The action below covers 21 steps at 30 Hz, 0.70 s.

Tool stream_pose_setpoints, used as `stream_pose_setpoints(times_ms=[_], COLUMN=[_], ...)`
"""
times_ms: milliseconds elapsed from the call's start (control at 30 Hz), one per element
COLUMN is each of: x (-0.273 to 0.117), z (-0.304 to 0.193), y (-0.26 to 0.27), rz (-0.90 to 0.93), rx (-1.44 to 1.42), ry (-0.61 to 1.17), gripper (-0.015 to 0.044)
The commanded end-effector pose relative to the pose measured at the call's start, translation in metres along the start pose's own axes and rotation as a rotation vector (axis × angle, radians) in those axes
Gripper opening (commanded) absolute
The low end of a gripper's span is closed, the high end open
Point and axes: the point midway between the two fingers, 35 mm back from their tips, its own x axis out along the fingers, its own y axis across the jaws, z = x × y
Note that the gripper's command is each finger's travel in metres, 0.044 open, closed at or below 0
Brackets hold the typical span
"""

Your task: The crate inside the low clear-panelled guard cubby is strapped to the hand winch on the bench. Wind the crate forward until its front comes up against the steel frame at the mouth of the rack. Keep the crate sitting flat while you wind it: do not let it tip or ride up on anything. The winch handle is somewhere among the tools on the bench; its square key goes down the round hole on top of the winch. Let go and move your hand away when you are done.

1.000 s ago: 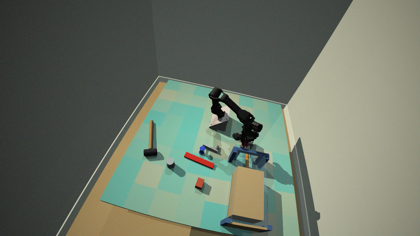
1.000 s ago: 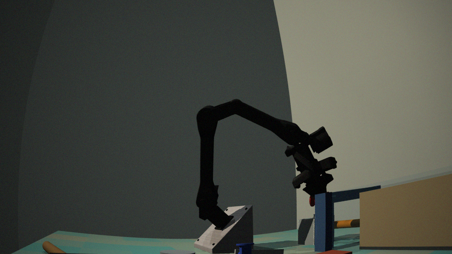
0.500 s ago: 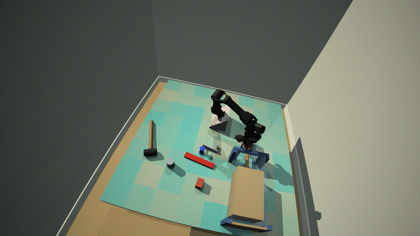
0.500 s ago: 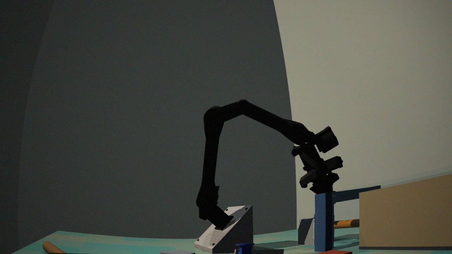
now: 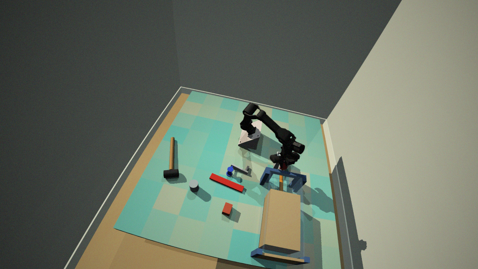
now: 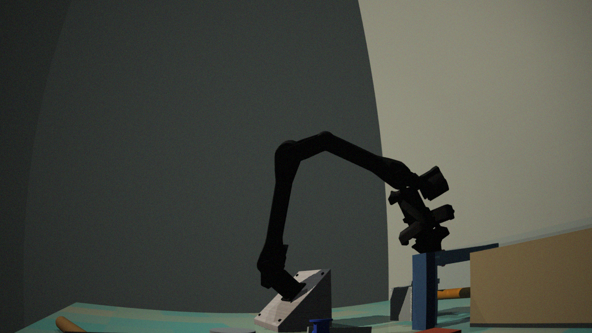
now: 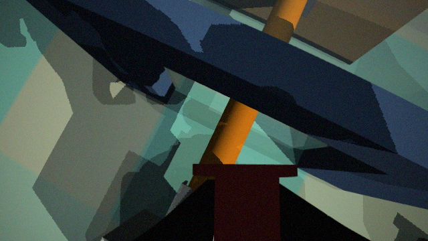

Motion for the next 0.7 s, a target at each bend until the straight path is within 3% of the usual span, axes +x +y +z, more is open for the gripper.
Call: stream_pose_setpoints(times_ms=[0,667], x=[0.003,0.006], z=[0.006,0.014], y=[0.016,0.039], rz=[0.029,0.030], rx=[0.014,0.015], ry=[-0.009,-0.010], gripper=[0.0000,0.0000])
